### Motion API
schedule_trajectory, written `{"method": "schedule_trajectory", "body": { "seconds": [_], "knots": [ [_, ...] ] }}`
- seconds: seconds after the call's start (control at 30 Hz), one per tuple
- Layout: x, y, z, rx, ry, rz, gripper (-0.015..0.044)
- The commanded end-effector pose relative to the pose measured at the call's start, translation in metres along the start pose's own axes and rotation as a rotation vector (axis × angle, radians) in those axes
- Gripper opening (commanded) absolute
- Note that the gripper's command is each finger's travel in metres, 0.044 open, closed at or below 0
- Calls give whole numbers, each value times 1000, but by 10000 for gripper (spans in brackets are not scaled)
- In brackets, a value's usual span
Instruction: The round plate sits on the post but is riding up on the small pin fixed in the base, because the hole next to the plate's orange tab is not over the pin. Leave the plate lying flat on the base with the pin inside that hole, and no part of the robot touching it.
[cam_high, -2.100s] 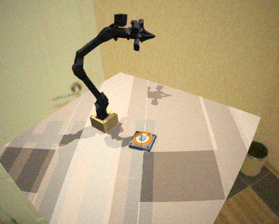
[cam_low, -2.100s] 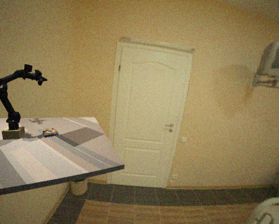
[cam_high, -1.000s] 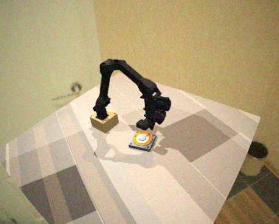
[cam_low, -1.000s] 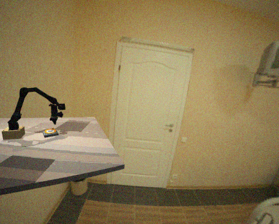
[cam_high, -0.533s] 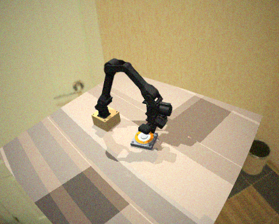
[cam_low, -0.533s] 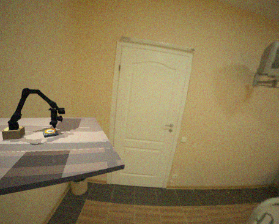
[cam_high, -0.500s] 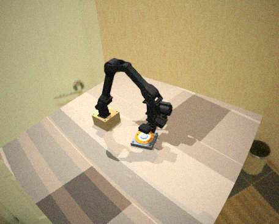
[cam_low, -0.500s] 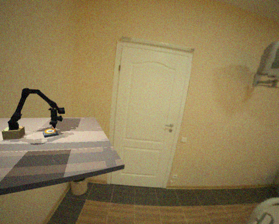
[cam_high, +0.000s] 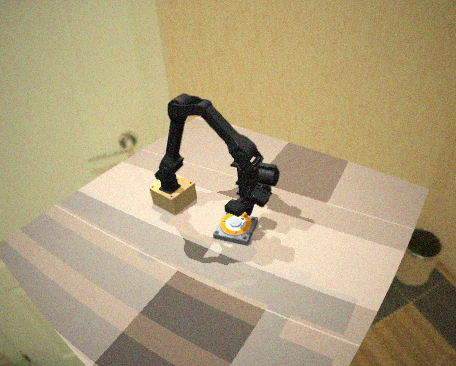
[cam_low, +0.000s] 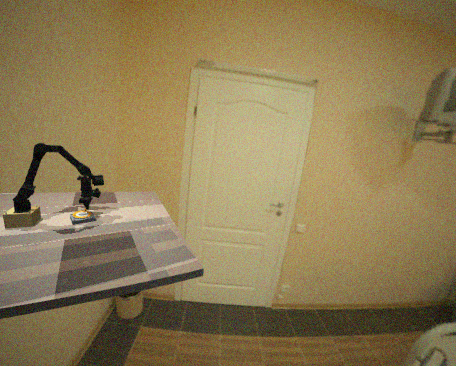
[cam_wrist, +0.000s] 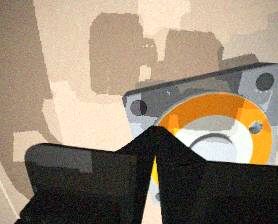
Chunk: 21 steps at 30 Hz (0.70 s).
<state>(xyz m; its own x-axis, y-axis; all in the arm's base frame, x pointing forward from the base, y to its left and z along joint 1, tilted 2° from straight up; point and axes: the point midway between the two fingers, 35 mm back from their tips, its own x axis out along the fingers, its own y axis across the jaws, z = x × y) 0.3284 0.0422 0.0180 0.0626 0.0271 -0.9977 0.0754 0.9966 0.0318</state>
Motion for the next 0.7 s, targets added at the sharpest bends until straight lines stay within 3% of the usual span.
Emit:
{"method": "schedule_trajectory", "body": {
  "seconds": [0.0, 0.67],
  "knots": [
    [4, 1, -8, 4, 19, 0, 0],
    [3, 3, -15, 4, 19, 0, 0]
  ]
}}
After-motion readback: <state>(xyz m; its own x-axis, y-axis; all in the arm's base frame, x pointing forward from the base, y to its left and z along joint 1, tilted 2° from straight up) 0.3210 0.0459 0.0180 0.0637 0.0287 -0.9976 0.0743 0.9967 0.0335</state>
